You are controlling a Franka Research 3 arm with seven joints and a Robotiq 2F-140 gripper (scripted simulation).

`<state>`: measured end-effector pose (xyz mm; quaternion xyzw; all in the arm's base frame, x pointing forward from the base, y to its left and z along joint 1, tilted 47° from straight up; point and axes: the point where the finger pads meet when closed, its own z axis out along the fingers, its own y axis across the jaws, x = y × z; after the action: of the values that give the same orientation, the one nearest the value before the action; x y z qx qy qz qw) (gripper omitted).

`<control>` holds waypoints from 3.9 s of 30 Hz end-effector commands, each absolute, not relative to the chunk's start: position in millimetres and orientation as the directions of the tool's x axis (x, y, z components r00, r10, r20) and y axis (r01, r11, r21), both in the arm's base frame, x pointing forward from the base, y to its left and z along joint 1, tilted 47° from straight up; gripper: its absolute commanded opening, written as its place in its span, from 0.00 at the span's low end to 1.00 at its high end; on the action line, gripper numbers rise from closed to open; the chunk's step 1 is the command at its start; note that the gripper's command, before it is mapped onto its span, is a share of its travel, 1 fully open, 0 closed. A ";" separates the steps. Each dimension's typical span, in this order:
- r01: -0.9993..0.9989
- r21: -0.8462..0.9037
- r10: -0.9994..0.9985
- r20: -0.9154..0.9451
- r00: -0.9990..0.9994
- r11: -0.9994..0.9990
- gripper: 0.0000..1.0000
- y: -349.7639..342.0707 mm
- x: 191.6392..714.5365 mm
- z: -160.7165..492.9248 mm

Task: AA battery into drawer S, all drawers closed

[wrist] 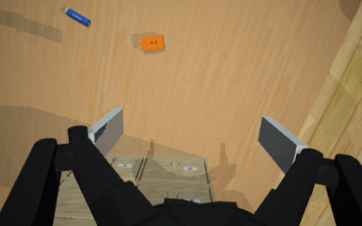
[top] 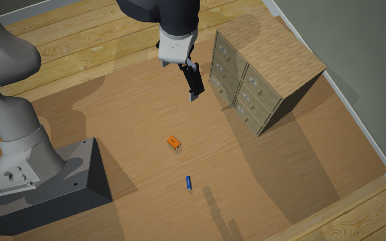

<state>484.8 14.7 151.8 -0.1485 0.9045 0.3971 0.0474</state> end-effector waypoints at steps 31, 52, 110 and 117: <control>-0.301 0.692 -0.124 -0.294 -0.948 0.656 1.00 -85.8 501.9 70.9; -0.312 0.697 0.182 -0.537 -0.823 0.646 1.00 -44.4 539.6 54.1; -0.314 0.697 0.308 -0.613 -0.728 0.645 1.00 -28.1 555.1 47.1; -0.314 0.697 0.308 -0.613 -0.728 0.645 1.00 -28.1 555.1 47.1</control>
<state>555.4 -28.1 47.5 0.0008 0.8284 0.4236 0.3664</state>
